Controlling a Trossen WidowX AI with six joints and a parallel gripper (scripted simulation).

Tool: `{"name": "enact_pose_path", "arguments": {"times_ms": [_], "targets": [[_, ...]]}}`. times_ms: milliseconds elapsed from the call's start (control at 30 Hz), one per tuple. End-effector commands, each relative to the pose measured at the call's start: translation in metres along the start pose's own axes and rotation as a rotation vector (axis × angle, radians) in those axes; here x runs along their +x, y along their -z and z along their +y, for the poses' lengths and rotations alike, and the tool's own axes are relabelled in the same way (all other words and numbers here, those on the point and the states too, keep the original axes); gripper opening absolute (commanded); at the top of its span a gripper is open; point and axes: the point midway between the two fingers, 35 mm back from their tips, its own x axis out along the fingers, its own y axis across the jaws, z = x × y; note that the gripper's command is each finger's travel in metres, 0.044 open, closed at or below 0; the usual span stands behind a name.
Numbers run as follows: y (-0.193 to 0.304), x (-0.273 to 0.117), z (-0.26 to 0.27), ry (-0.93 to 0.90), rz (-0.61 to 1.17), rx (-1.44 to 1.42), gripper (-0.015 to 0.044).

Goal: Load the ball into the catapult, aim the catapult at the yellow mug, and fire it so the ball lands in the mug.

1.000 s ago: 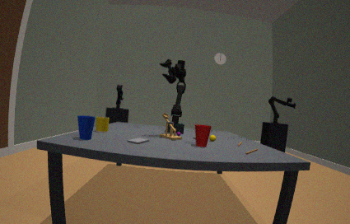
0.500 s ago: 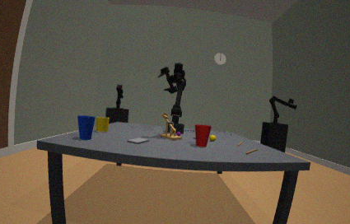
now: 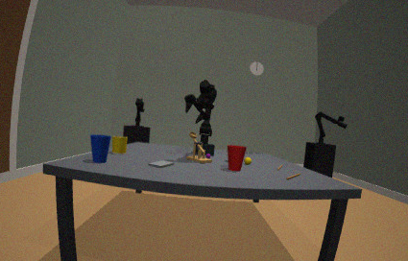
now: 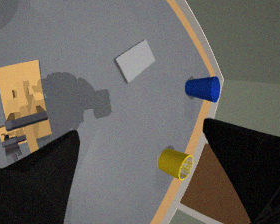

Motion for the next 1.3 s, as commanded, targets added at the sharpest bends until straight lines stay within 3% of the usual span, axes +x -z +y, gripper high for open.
{"name": "enact_pose_path", "arguments": {"times_ms": [0, 500, 633, 1167, 1267], "targets": [[0.0, 0.014, 0.019, -0.117, 0.018, -0.007, 0.044], [0.01, 0.046, 0.096, -0.612, 0.119, 0.001, 0.044], [0.01, 0.047, 0.099, -0.634, 0.125, 0.004, 0.044], [0.01, 0.047, 0.099, -0.634, 0.125, 0.004, 0.002], [0.01, 0.047, 0.099, -0.634, 0.125, 0.004, 0.0]]}}
